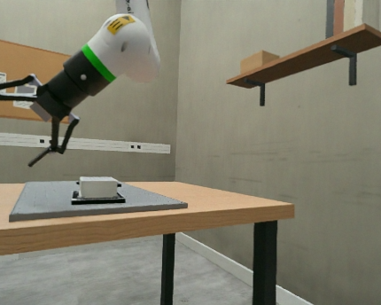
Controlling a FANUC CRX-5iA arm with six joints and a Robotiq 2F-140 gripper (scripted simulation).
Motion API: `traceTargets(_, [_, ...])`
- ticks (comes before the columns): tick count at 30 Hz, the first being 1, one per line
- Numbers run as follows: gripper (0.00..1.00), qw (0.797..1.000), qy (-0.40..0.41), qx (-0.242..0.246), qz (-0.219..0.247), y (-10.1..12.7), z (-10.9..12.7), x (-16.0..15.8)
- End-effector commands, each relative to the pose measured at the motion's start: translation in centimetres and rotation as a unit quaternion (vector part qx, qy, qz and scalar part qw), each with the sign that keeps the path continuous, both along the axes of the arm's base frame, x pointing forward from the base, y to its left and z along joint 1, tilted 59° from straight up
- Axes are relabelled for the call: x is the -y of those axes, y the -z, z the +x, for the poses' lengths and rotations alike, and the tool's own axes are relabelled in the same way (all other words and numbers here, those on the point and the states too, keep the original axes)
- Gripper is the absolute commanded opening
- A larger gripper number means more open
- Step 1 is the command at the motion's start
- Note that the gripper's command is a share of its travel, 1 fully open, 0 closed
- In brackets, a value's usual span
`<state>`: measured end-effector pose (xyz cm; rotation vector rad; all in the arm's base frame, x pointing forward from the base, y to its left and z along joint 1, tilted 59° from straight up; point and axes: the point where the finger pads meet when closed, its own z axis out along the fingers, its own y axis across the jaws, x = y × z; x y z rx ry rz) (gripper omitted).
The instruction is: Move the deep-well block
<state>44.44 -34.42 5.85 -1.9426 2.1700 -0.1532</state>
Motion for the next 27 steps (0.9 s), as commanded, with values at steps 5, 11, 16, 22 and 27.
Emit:
traceTargets(5, [1.0,0.997,-0.013,0.07,0.007,-1.5,2.8,-0.7])
traceTargets(11, [1.0,0.995,-0.018,0.1,0.007,-2.5,4.4,-1.0])
traceTargets(16, [1.0,0.989,-0.023,0.146,0.003,-4.0,6.3,-1.1])
traceTargets(22, [1.0,0.981,-0.027,0.191,-0.004,-5.8,8.1,-1.0])
traceTargets(27, [1.0,0.972,-0.028,0.235,-0.015,-6.9,9.1,-0.9])
